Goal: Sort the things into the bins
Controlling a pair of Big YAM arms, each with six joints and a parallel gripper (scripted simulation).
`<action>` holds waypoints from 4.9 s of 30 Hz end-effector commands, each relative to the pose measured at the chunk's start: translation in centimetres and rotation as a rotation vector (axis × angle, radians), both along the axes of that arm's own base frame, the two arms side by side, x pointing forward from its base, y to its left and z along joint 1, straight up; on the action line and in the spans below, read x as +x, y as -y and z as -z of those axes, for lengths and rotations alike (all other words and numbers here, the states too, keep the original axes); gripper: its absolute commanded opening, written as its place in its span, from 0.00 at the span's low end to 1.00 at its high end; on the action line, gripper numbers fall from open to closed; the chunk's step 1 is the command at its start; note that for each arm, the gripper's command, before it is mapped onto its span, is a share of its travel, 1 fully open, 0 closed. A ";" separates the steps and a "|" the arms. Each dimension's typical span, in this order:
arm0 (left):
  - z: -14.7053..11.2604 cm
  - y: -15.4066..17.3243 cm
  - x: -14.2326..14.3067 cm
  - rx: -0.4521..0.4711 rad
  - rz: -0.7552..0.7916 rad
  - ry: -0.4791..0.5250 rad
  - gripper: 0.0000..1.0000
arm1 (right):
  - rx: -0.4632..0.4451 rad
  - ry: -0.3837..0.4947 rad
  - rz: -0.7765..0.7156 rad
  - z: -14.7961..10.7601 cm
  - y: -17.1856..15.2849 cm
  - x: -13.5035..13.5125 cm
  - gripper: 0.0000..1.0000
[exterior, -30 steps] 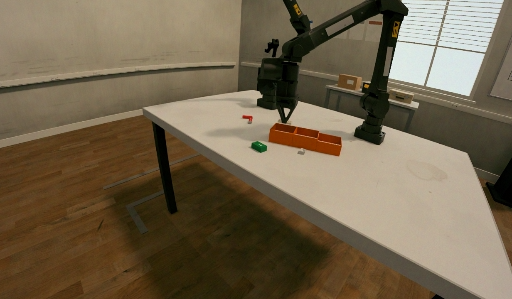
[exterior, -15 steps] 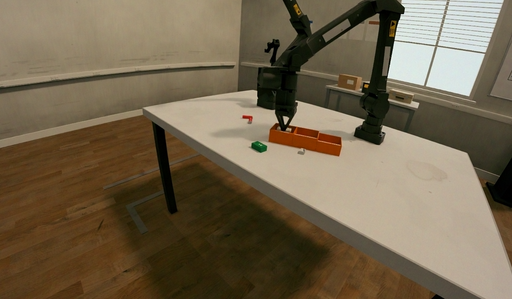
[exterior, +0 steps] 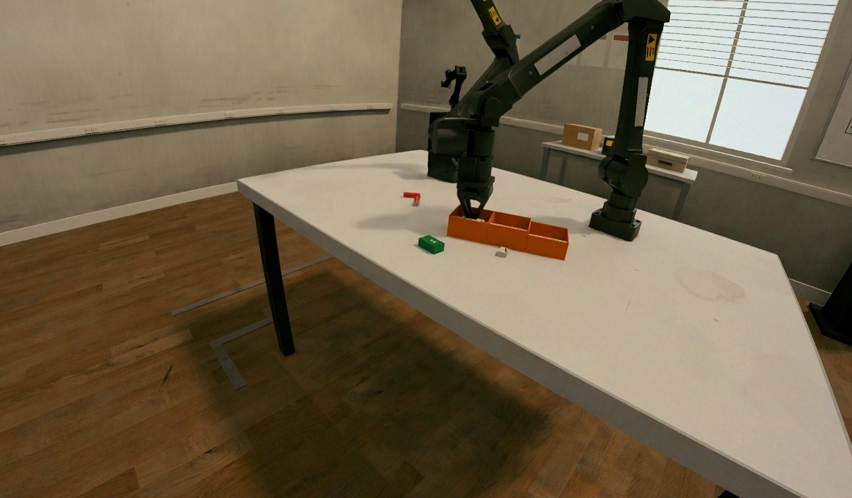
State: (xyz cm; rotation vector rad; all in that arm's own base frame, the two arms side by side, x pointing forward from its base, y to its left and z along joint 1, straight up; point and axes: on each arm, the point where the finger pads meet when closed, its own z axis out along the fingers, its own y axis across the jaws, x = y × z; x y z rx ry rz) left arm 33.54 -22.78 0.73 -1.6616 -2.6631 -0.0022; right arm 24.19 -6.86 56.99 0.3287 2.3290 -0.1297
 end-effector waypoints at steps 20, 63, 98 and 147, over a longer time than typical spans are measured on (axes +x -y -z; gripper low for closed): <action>-1.1 -0.3 0.3 -0.015 0.008 0.017 0.31 | -0.031 0.089 -0.016 -3.3 -0.5 -0.7 1.00; -5.7 -4.4 1.6 -0.012 -0.216 0.015 0.29 | -0.031 0.089 -0.016 -3.3 -0.5 -0.7 1.00; -7.0 -11.0 5.7 -0.016 -1.184 0.000 0.29 | -0.031 0.089 -0.016 -3.3 -0.5 -0.7 1.00; -6.2 -11.0 4.8 -0.031 -1.492 0.021 0.29 | -0.031 0.089 -0.016 -3.3 -0.5 -0.7 1.00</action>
